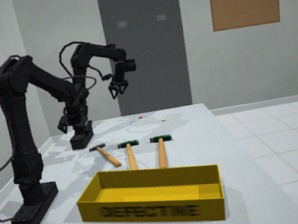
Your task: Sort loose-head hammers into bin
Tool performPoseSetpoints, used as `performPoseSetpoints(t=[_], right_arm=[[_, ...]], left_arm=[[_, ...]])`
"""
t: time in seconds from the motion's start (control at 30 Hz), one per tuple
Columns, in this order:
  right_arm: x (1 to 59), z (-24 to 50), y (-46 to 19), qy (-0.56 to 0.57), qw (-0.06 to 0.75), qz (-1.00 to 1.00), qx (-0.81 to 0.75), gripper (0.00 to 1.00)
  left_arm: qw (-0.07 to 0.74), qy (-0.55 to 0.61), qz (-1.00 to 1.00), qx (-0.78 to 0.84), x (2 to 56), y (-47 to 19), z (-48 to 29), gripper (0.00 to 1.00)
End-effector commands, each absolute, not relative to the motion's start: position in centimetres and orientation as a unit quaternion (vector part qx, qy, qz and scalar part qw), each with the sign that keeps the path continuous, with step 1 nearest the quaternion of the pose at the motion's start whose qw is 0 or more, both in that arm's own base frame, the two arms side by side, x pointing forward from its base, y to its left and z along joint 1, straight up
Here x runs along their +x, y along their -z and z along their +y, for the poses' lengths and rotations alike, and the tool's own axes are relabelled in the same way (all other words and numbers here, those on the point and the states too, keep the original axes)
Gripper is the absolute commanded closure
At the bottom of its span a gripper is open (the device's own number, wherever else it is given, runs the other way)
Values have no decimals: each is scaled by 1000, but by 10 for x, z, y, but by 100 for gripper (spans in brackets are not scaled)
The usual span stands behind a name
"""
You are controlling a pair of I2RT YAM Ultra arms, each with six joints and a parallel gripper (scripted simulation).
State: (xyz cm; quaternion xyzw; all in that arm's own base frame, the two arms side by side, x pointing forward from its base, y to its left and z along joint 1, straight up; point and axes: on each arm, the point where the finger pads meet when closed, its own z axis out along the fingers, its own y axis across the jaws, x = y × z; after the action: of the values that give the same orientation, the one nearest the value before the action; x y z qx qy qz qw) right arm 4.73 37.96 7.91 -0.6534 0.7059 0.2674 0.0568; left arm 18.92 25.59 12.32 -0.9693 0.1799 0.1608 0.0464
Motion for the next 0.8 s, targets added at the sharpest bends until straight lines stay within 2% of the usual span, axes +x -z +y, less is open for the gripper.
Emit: performPoseSetpoints(t=[0.0,0.57,0.7,0.73,0.77], right_arm=[[48,381,-82,-270,61,705,-654,0],[48,381,-82,-270,61,705,-654,0],[59,374,-75,-248,63,698,-668,45],[65,373,-75,-242,68,696,-672,47],[74,370,-73,-235,71,696,-674,47]], left_arm=[[52,-157,179,-970,190,-127,257,0],[52,-157,179,-970,190,-127,257,0],[8,-138,217,-966,196,-119,236,45],[-6,-128,232,-964,201,-117,229,57],[-22,-118,250,-961,206,-114,220,58]])
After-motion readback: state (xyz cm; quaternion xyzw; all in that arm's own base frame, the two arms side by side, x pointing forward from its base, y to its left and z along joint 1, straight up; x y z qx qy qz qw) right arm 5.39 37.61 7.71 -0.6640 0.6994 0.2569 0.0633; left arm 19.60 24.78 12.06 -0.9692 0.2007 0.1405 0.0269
